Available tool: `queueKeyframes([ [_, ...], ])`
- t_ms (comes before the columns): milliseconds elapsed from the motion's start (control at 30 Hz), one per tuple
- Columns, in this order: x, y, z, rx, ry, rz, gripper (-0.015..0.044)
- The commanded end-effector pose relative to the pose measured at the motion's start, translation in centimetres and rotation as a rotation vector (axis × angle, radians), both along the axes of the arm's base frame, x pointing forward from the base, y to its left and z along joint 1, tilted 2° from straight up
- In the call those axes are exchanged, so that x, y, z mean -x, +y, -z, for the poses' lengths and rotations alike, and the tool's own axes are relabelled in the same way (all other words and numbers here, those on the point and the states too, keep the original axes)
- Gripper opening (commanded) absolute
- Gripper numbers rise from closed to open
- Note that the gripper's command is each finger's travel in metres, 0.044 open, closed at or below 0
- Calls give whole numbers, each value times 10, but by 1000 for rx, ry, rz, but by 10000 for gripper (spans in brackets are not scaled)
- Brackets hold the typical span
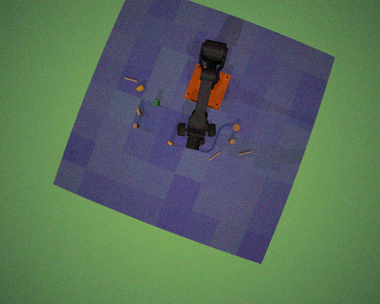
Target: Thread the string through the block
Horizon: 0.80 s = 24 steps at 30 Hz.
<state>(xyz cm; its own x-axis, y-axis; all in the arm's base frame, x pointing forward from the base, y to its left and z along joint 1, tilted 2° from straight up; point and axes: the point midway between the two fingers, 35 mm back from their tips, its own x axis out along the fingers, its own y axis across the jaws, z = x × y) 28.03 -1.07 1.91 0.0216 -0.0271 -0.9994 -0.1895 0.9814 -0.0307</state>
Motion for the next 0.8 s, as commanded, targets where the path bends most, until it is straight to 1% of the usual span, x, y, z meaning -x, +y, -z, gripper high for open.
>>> queueKeyframes([
  [0, 2, 1, 4, -3, 10, -4, 122],
  [600, 2, 1, 4, -3, 10, -4, 122],
  [767, 0, 0, 0, 0, 0, 0, 89],
])
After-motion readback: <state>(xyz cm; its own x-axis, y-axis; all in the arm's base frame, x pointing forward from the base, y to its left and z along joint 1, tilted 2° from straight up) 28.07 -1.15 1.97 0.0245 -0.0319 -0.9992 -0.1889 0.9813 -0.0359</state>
